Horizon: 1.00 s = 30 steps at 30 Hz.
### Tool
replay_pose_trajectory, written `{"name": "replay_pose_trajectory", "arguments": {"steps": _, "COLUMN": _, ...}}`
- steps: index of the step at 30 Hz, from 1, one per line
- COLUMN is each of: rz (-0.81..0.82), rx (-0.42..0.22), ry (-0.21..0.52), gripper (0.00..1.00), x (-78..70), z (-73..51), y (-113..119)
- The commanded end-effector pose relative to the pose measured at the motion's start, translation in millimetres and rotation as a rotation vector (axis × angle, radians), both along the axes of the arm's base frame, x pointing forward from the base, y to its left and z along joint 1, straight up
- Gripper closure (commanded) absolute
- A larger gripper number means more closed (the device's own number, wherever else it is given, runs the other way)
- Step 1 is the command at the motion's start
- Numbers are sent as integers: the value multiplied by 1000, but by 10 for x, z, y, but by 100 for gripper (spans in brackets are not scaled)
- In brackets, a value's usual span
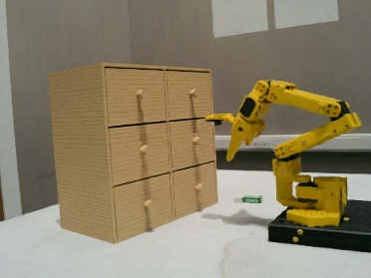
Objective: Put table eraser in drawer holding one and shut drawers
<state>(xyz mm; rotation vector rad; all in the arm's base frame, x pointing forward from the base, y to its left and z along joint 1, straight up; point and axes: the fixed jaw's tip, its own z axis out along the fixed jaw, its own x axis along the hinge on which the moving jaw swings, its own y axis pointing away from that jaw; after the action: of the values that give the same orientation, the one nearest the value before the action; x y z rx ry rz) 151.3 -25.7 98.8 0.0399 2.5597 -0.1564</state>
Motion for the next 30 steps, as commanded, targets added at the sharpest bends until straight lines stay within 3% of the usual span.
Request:
{"name": "replay_pose_trajectory", "arguments": {"steps": 1, "rz": 1, "rx": 65, "ry": 38, "gripper": 50, "x": -6, "z": 10, "y": 143}}
{"name": "replay_pose_trajectory", "arguments": {"steps": 28, "rz": 2, "rx": 85, "ry": 55, "gripper": 50, "x": -13, "z": 7, "y": 192}}
{"name": "replay_pose_trajectory", "arguments": {"steps": 30, "rz": 3, "rx": 83, "ry": 26, "gripper": 50, "x": 22, "z": 37, "y": 190}}
